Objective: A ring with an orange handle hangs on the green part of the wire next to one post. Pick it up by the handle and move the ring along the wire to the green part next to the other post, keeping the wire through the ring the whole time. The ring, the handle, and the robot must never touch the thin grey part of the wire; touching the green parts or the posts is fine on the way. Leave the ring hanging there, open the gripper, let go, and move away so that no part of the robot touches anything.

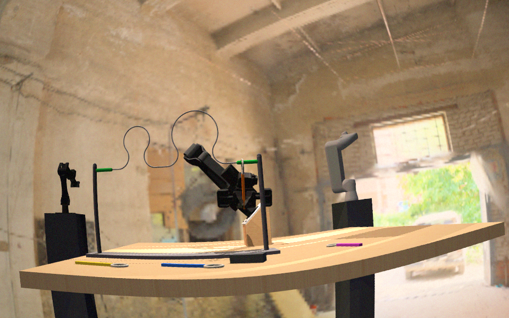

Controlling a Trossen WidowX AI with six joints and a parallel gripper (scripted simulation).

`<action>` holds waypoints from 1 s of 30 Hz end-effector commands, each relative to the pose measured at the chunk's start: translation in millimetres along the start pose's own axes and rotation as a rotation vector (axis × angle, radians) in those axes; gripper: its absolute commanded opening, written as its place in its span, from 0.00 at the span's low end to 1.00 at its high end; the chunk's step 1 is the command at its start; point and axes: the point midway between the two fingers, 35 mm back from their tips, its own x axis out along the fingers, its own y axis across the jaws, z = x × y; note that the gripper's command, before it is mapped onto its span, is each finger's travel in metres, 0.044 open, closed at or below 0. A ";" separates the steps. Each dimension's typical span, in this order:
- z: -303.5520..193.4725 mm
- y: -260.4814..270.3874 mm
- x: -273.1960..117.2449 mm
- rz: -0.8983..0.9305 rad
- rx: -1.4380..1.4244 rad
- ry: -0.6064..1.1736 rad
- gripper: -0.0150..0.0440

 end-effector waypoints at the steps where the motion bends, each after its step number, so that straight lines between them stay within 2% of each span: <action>1: -0.6 0.2 0.2 0.003 -0.004 -0.001 0.00; 6: -0.6 0.2 0.2 0.003 -0.004 -0.001 0.00; 18: 0.1 0.1 -2.1 0.000 0.000 0.000 0.53; 30: -0.5 0.6 -47.0 0.005 -0.004 0.000 0.53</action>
